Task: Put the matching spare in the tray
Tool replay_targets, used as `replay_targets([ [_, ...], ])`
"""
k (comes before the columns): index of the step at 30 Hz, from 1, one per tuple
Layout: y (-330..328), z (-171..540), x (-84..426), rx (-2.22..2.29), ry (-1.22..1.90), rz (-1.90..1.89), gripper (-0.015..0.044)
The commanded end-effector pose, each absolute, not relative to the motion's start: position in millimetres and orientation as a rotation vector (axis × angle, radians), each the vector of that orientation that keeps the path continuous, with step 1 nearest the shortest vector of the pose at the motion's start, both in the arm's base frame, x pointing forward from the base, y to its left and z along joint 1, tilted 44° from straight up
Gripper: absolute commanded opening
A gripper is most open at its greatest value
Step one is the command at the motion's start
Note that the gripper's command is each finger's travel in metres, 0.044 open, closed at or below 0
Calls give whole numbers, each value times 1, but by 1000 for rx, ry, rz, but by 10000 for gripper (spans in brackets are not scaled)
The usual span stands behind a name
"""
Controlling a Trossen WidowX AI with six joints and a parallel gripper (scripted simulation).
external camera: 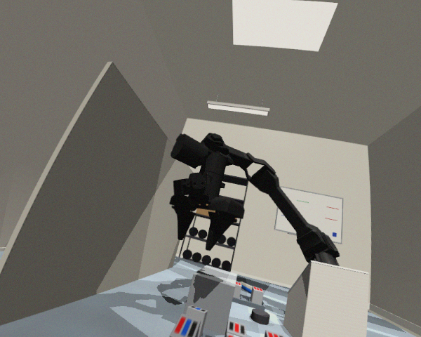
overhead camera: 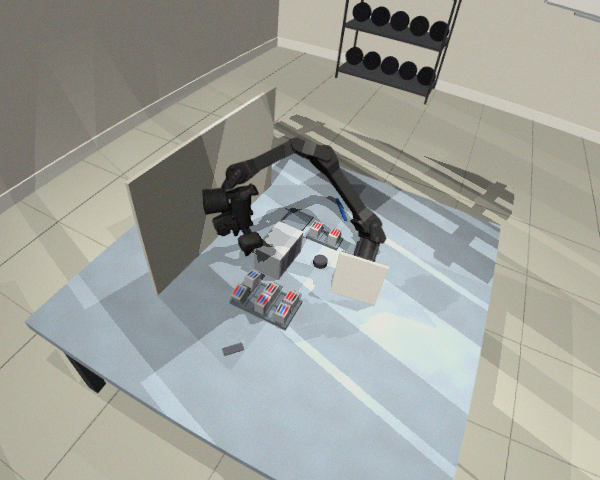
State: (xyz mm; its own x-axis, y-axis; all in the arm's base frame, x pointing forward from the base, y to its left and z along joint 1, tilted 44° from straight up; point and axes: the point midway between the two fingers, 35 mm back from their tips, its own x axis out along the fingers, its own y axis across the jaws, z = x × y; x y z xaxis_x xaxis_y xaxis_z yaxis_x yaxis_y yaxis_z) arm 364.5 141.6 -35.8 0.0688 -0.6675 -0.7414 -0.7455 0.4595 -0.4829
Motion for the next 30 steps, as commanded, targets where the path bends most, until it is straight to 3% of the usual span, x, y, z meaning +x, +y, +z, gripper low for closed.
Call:
replay_targets([
  [1,174,-94,342,-1561,1671,465,440],
  [5,185,-120,330,-1701,1668,640,440],
  [14,185,-120,330,-1701,1668,640,440],
  [20,152,-140,337,-1703,1669,637,300],
  [30,149,-142,337,-1703,1669,637,300],
])
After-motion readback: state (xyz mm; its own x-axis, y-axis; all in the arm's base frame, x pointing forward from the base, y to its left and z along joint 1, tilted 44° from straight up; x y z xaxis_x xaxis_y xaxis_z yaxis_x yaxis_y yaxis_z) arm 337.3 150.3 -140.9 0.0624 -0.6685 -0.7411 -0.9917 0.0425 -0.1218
